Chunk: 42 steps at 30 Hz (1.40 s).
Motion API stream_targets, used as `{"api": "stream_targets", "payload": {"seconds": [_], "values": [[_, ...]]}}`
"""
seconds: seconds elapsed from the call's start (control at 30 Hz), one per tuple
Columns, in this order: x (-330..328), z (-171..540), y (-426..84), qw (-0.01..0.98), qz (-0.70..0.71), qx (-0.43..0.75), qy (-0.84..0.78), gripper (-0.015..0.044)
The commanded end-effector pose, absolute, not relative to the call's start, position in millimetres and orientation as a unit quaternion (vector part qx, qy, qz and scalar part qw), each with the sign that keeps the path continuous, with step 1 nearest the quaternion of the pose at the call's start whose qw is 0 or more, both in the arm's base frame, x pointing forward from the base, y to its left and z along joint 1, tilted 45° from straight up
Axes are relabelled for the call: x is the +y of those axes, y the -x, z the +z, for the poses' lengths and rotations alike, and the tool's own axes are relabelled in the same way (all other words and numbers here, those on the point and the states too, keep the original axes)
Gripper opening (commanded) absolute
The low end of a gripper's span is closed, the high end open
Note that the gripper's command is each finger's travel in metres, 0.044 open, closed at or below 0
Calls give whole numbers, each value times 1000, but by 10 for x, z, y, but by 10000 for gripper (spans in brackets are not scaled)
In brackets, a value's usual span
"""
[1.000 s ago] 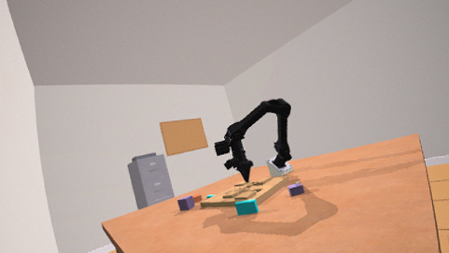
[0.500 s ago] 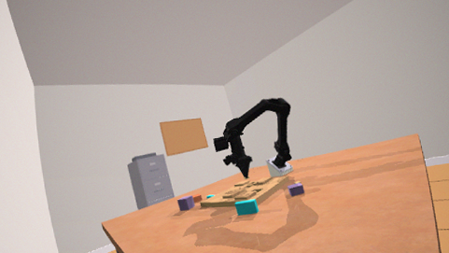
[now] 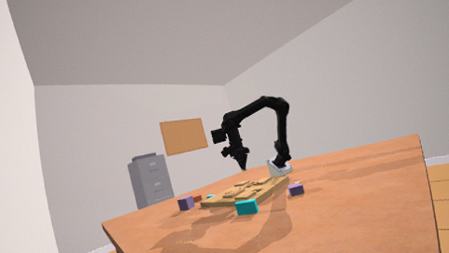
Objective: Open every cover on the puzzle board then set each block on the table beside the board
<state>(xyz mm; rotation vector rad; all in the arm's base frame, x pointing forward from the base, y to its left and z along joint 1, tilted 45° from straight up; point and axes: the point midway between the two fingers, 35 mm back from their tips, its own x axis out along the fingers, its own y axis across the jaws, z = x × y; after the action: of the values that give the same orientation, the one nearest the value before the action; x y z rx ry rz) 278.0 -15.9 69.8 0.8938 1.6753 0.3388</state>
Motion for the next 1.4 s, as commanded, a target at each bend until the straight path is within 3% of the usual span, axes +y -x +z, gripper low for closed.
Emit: {"api": "stream_targets", "payload": {"seconds": [0.0,1.37], "values": [[-184,756,-2790,573,145,714,-376,80],[808,1851,-2174,573,133,712,-383,80]]}}
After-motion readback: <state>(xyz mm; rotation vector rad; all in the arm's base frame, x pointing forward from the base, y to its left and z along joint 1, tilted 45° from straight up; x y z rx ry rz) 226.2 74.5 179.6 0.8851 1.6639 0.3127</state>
